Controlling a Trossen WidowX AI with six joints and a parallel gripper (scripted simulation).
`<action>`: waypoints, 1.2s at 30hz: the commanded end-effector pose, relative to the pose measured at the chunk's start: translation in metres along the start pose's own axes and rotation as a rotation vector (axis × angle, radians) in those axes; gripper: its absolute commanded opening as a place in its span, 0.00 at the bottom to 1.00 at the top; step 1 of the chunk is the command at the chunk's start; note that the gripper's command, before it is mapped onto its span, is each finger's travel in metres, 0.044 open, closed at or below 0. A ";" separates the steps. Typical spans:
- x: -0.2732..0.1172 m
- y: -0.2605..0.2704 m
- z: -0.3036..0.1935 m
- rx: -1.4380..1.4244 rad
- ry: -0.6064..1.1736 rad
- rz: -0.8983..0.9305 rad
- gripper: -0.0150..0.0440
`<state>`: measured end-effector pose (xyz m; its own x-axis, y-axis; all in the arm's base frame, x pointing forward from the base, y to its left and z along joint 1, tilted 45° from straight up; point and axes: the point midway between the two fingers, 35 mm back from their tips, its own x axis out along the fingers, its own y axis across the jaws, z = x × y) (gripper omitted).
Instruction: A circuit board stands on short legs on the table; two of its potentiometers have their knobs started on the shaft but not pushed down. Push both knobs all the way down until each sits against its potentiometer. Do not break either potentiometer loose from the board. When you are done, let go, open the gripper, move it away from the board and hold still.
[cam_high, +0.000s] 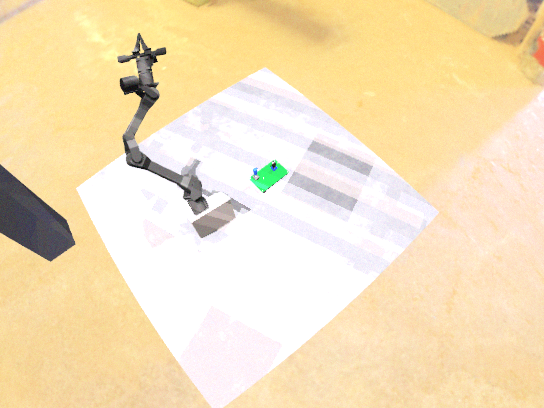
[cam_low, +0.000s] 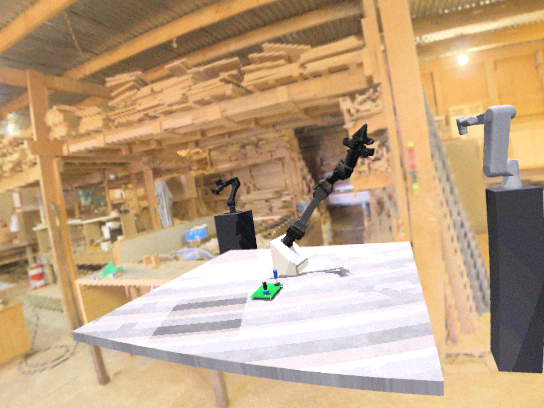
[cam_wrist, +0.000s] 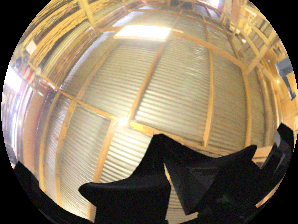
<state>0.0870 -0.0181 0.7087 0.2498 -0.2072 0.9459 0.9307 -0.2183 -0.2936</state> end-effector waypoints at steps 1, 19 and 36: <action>-0.001 0.030 0.020 0.016 -0.069 0.063 0.25; -0.027 0.145 0.068 0.110 -0.253 0.388 0.25; -0.084 0.260 0.090 0.213 -0.323 0.777 0.25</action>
<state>0.3122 0.0297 0.5870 0.8271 0.0639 0.5584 0.5566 0.0449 -0.8296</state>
